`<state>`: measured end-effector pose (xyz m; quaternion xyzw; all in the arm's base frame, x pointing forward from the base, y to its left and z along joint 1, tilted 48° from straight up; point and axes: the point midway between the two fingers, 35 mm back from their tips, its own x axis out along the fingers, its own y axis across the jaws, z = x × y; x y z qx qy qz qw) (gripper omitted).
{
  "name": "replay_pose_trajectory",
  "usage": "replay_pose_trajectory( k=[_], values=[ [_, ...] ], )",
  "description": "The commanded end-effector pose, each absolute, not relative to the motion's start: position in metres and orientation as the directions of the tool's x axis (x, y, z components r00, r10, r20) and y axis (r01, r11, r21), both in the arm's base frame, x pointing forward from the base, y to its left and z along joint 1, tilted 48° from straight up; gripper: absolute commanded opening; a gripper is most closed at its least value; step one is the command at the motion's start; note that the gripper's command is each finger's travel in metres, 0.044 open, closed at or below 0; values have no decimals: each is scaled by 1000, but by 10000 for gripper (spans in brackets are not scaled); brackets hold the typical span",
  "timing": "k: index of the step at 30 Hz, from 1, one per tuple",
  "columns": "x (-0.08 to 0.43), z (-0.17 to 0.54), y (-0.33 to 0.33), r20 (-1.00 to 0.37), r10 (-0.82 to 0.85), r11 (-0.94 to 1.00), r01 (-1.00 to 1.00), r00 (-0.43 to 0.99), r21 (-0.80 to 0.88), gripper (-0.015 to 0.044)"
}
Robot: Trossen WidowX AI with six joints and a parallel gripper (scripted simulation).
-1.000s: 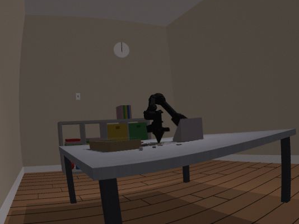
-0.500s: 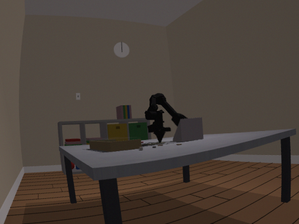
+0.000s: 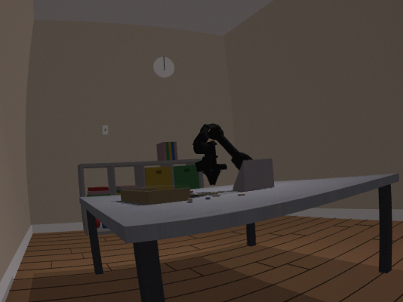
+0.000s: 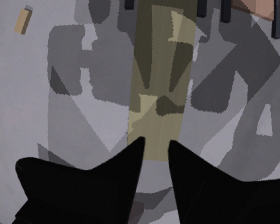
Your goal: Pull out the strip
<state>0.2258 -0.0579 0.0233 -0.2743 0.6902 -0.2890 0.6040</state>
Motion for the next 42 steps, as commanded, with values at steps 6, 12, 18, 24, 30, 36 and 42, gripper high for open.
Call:
replay_pose_trajectory(
  k=[6,12,18,24,30,36,42],
  values=[
    [259,22,-56,-674,-729,681,-27,-120,-731,315],
    [282,21,-55,-675,-729,681,-26,-119,-731,440],
    [304,20,-54,-675,-729,681,-25,-118,-731,440],
    [326,19,-53,-675,-729,682,-24,-118,-731,440],
    [349,18,-52,-675,-728,682,-24,-117,-731,440],
    [372,18,-51,-675,-728,682,-23,-116,-731,440],
    [395,17,-51,-675,-728,682,-22,-115,-731,440]
  ],
)
